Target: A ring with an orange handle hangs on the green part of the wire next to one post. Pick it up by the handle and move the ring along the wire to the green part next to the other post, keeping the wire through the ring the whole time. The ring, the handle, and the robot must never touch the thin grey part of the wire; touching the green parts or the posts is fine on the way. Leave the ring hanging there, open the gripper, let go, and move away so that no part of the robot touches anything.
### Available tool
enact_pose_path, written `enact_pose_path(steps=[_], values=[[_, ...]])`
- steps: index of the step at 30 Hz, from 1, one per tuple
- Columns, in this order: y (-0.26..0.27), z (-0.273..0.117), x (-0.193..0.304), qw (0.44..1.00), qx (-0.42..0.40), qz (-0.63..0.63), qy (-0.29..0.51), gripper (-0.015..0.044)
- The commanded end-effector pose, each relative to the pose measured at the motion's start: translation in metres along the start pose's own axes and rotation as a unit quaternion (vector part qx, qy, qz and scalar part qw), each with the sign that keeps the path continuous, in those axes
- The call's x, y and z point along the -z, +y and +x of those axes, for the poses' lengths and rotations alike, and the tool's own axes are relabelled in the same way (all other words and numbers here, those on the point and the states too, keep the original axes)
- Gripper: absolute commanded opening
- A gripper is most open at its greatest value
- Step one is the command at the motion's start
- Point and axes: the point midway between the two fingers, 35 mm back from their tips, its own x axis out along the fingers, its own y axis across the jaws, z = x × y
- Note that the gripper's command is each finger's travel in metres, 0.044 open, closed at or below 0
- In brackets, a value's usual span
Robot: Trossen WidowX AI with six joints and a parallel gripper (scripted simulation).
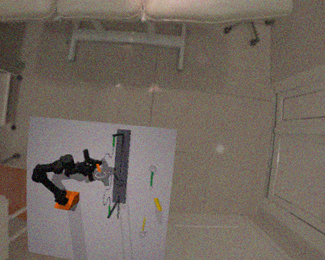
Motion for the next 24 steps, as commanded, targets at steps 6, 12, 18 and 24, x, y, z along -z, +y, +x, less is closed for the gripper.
enact_pose_path(steps=[6,12,18,24], values=[[0.0015,0.0006,0.0009,0.998,-0.027,0.048,-0.003,-0.0150],[0.0038,0.0007,0.0006,0.996,-0.048,0.080,-0.006,-0.0150],[0.0061,0.0006,0.0002,0.991,-0.068,0.113,-0.010,-0.0150],[0.0084,0.0005,-0.0004,0.985,-0.088,0.145,-0.014,-0.0150]])
